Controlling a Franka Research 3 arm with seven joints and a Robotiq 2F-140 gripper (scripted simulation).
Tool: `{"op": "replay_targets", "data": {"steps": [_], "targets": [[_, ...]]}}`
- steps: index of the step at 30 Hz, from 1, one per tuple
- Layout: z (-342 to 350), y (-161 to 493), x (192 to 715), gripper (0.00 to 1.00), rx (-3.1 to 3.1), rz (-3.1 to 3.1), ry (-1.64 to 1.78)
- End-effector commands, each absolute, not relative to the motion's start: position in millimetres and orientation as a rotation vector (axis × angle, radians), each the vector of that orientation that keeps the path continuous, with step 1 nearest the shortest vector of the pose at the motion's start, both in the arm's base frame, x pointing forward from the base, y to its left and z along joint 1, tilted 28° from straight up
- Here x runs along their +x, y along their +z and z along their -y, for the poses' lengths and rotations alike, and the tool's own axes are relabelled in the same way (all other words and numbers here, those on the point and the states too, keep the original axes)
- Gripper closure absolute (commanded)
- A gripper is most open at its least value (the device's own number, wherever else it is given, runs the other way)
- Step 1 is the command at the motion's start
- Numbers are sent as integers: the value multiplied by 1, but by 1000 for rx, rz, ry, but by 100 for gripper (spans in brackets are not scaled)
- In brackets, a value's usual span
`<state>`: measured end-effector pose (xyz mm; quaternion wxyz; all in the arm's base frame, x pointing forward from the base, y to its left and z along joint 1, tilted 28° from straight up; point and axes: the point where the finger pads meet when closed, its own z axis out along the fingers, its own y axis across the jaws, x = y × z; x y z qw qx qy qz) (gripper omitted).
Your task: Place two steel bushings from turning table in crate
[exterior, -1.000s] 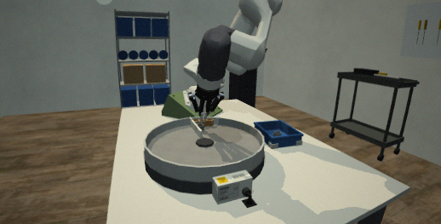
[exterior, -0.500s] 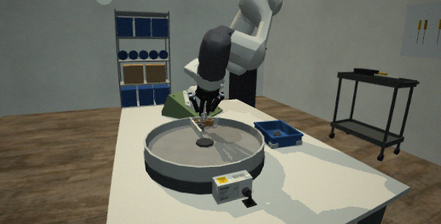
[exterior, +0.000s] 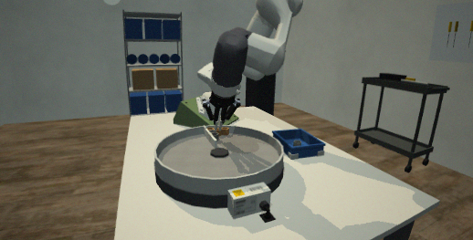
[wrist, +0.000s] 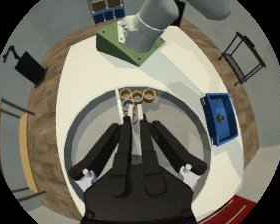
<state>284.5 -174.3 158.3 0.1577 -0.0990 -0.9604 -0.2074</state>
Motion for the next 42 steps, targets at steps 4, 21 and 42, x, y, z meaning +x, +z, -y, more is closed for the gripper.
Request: {"op": "replay_targets", "data": {"steps": [4, 21, 42], "targets": [[173, 158, 285, 94, -292, 2747, -592], [171, 151, 289, 94, -292, 2747, -592], [171, 151, 289, 94, -292, 2747, -592]]}}
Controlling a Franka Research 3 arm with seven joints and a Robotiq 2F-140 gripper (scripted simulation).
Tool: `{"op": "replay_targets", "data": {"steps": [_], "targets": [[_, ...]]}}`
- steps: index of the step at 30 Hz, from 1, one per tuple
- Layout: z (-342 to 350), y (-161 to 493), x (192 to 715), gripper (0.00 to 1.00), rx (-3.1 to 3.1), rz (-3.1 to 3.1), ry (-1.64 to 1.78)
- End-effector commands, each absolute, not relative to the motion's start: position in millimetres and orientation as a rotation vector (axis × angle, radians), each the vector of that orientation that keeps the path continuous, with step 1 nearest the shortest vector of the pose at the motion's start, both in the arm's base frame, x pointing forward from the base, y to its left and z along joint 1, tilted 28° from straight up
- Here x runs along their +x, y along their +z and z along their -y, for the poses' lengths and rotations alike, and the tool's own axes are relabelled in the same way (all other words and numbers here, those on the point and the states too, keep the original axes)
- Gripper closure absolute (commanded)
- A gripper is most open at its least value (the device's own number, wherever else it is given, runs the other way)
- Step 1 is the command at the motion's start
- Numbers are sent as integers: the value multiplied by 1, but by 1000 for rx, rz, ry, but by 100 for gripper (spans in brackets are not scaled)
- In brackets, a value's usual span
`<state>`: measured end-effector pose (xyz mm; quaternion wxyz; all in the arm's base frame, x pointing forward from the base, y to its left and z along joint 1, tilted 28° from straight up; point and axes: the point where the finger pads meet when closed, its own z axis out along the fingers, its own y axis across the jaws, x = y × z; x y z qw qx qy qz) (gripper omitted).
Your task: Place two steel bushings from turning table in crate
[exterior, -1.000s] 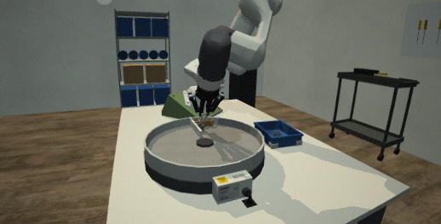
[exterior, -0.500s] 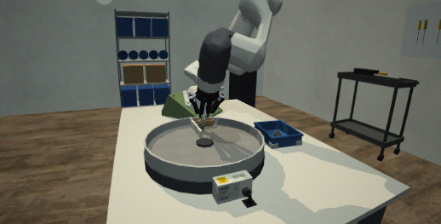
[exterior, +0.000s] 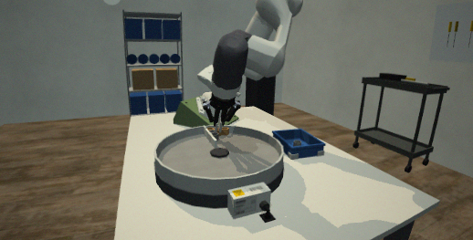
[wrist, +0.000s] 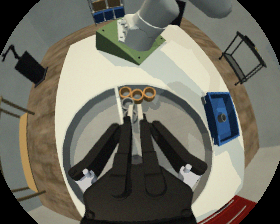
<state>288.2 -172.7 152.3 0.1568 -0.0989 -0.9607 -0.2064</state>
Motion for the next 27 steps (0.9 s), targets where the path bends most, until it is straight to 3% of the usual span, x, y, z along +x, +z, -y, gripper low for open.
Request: {"op": "replay_targets", "data": {"steps": [1, 27], "targets": [[171, 151, 289, 94, -292, 2747, -592], [168, 141, 293, 94, -292, 2747, -592]]}}
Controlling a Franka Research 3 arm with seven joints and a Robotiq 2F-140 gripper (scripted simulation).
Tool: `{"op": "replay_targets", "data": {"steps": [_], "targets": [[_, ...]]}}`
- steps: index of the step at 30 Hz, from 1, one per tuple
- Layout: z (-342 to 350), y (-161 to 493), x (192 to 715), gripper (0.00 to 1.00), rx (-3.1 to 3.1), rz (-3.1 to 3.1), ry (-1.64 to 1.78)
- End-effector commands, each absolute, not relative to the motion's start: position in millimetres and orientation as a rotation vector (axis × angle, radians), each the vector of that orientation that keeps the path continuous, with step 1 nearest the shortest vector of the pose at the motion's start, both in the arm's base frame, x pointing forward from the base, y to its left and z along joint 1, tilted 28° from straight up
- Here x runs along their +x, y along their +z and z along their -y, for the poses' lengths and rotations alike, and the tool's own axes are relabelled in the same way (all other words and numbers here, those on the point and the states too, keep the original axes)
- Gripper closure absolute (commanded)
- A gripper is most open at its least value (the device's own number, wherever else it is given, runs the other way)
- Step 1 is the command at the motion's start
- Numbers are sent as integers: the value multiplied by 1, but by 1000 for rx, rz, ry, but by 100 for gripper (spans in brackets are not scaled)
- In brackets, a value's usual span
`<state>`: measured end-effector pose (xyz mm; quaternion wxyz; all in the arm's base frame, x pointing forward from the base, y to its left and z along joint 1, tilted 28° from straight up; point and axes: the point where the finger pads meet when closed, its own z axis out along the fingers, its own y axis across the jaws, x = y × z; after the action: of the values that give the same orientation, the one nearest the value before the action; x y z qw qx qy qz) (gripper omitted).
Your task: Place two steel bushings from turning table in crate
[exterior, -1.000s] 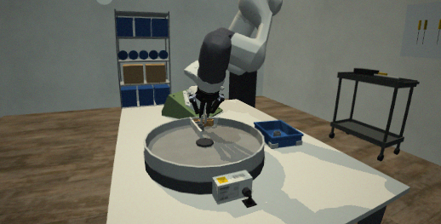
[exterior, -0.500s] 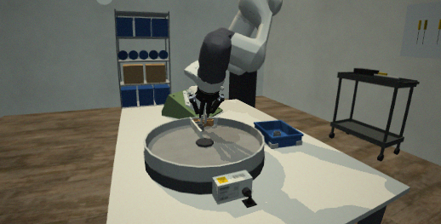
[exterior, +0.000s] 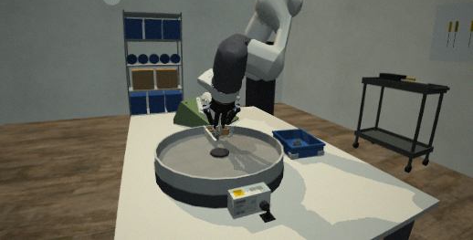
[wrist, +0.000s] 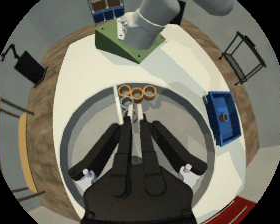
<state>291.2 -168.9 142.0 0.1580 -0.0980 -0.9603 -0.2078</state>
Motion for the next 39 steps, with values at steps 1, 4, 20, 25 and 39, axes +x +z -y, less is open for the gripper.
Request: {"op": "replay_targets", "data": {"steps": [1, 4, 20, 25, 39], "targets": [[168, 141, 293, 94, -292, 2747, -592], [168, 141, 293, 94, -292, 2747, -592], [168, 141, 293, 94, -292, 2747, -592], [168, 141, 293, 94, -292, 2747, -592], [168, 141, 293, 100, -292, 2747, -592]]}}
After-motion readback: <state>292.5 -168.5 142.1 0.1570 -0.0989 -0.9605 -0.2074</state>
